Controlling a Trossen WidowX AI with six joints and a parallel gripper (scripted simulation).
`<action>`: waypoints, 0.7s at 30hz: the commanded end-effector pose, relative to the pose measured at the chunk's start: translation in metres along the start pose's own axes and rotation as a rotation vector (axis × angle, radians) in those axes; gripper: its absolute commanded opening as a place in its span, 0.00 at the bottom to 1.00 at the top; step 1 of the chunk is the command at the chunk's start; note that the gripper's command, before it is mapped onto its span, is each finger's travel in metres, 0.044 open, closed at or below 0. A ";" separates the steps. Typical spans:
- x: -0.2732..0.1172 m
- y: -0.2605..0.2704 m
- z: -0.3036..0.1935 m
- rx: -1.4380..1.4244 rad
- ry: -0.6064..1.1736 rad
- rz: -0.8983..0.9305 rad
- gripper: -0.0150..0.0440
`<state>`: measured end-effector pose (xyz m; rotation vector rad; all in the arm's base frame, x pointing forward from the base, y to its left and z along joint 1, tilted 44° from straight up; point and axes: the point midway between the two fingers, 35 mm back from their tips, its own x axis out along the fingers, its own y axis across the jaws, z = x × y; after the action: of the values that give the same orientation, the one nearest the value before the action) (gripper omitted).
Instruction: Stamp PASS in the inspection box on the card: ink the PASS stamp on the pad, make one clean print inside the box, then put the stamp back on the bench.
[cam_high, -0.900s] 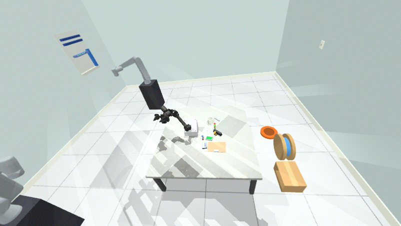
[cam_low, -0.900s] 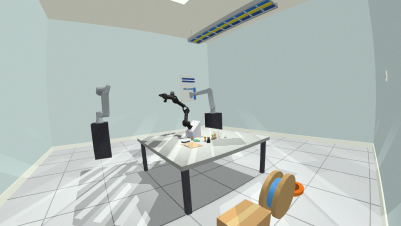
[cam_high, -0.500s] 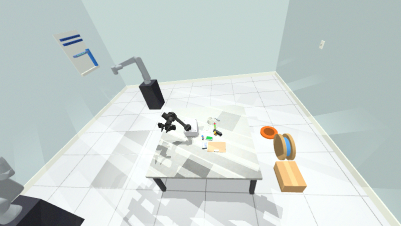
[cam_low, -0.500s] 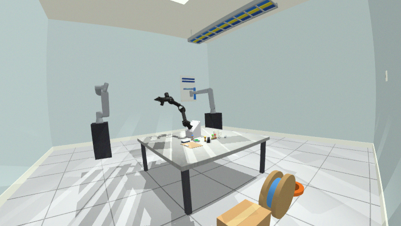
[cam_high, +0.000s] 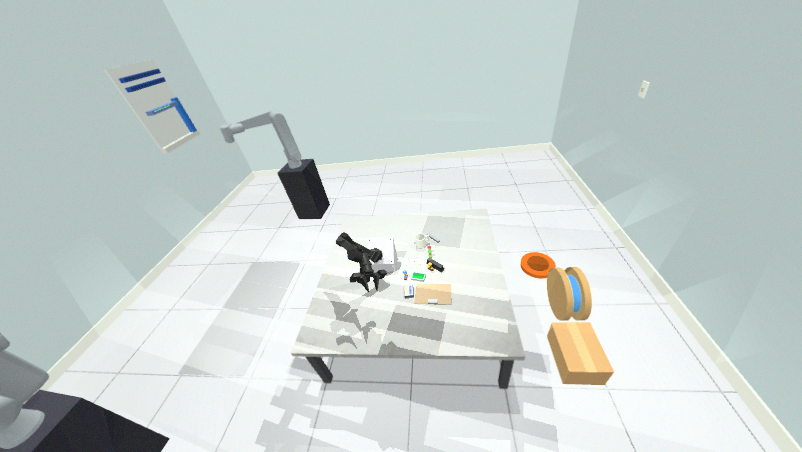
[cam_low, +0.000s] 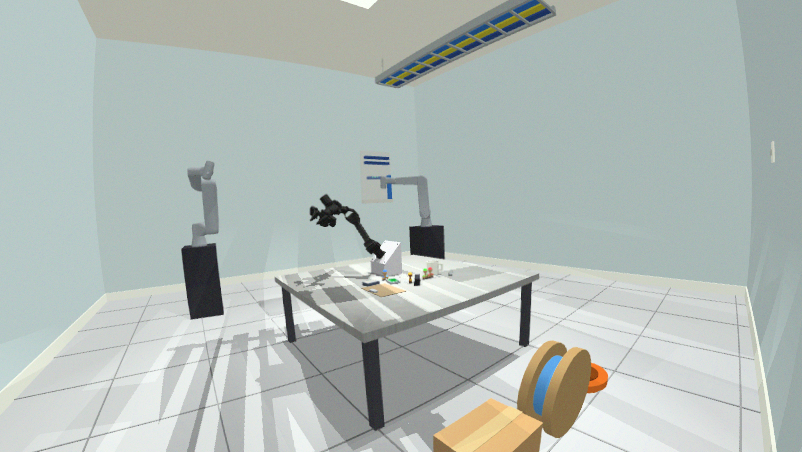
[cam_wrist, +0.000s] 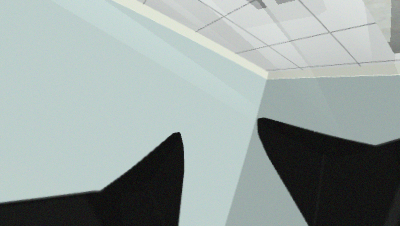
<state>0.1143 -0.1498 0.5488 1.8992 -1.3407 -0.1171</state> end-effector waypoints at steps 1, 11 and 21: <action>0.022 -0.050 -0.002 -0.094 -0.019 -0.139 0.62; 0.050 -0.196 -0.006 -0.328 -0.021 -0.498 0.62; 0.010 -0.360 -0.003 -0.713 0.027 -0.887 0.62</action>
<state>0.3681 -0.1296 0.3589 1.7758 -0.4045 -0.8009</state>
